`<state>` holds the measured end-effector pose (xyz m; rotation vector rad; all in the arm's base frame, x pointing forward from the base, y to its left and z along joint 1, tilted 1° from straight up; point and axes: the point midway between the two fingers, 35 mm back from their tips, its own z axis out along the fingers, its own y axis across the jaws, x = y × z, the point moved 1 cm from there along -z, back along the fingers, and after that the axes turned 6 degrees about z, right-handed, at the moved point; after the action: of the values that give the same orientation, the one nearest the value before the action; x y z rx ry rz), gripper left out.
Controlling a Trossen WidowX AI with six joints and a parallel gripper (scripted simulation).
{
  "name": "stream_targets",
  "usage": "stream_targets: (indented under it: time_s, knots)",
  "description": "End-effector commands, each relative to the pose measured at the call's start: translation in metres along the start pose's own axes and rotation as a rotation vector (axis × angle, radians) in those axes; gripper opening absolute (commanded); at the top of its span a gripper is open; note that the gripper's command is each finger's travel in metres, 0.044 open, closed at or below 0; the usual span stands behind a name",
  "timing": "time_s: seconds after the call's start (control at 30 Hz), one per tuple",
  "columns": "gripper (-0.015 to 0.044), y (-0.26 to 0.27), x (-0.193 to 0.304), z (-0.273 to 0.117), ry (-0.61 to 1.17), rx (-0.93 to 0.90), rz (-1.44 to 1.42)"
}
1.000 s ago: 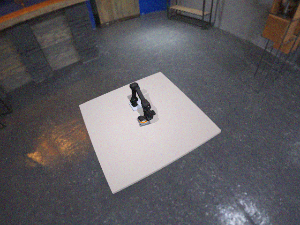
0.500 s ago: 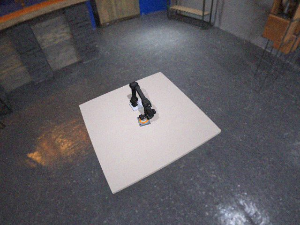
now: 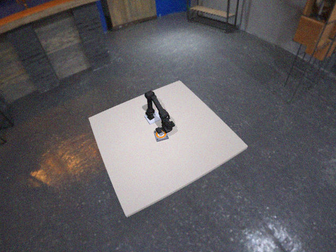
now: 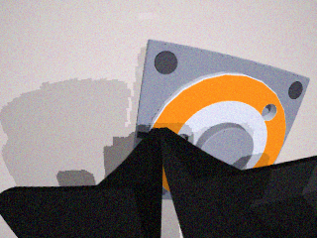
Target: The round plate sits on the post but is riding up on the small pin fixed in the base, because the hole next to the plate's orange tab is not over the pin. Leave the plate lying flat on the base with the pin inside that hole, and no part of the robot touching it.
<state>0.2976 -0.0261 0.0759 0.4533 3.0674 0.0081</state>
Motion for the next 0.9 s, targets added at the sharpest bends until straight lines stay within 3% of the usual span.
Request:
stream_targets:
  time_s: [0.0, 0.37, 0.87]
  knots:
    - [0.0000, 0.001, 0.003, 0.000, 0.002, -0.003, 0.005]
    - [0.0000, -0.001, 0.005, -0.047, 0.002, -0.003, 0.005]
    - [0.0000, -0.001, 0.005, -0.038, 0.005, 0.001, 0.002]
